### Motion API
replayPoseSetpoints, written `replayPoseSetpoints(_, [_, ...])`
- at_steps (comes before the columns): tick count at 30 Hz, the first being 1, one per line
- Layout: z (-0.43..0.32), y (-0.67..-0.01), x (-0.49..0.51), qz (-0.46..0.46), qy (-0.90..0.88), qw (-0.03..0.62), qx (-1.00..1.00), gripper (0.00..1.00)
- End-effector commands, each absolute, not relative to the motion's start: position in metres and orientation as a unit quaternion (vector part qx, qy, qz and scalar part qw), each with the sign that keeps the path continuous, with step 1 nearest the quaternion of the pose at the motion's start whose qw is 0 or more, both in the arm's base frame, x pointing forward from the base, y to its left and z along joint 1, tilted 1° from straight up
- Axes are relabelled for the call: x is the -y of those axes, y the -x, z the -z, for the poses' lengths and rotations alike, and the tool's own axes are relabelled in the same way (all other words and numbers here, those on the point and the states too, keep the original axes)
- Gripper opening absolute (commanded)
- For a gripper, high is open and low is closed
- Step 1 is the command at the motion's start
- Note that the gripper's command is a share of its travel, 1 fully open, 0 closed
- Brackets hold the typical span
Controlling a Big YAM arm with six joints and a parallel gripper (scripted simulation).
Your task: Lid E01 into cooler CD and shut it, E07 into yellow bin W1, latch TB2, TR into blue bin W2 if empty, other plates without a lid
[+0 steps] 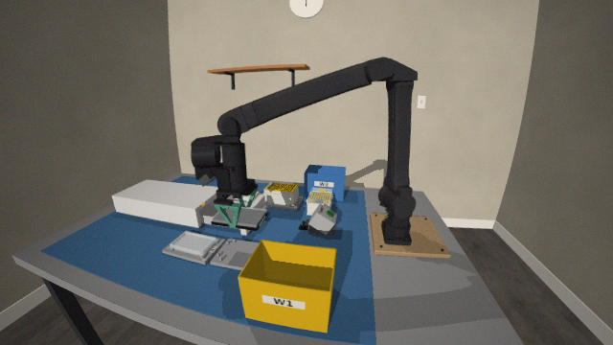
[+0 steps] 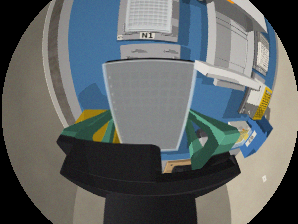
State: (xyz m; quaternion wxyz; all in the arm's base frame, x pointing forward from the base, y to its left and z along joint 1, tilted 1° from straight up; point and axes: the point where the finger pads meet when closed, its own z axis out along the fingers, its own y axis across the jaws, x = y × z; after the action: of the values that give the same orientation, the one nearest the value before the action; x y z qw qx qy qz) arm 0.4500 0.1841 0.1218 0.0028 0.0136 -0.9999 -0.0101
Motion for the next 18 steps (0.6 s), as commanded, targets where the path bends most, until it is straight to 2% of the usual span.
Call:
replayPoseSetpoints(1, [-0.163, -0.470, -0.186, 0.023, -0.016, -0.036, 0.999, 0.00])
replayPoseSetpoints(18, [-0.157, -0.474, -0.180, 0.016, -0.048, -0.020, 0.999, 0.00])
